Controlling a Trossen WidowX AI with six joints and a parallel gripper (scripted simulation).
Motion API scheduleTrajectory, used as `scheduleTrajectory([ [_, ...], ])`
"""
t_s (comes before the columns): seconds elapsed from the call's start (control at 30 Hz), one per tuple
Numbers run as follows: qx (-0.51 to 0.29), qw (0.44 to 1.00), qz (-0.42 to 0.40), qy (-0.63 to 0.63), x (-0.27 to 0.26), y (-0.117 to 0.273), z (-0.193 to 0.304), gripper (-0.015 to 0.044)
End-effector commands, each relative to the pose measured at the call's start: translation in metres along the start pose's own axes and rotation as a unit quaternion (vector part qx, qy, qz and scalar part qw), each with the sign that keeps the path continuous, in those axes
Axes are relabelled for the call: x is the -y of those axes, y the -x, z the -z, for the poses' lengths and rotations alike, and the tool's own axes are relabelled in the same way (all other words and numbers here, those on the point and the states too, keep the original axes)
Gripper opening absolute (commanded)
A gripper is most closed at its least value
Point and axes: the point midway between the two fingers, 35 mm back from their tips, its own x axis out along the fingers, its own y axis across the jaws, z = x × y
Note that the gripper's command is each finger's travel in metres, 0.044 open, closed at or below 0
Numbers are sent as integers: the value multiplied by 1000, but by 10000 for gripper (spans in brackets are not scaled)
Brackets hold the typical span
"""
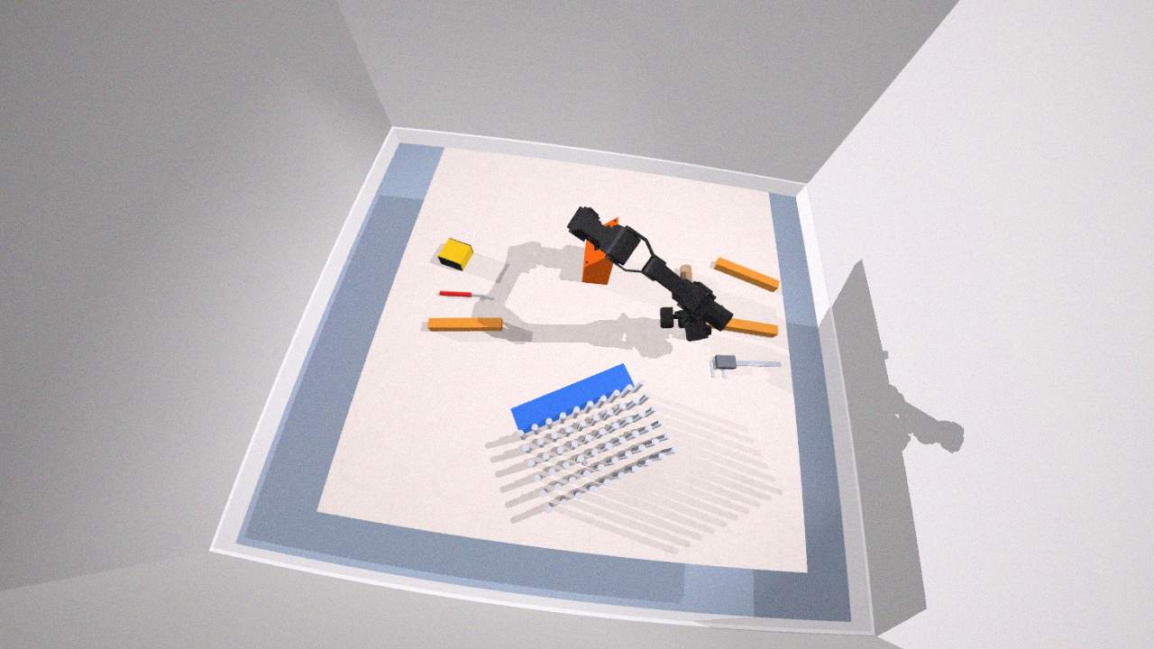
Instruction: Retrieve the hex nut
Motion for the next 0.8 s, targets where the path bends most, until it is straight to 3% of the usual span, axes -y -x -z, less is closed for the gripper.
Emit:
scheduleTrajectory([
  [0.0, -1, 1000, 1, 0, 0, 0, 0, 105],
  [0.43, -1, 1000, 1, 0, 0, 0, 0, 440],
  [0.63, -1, 1000, -4, 0, -20, 66, 0, 440],
  [0.77, -1, 1000, -4, 0, -20, 69, 0, 440],
])
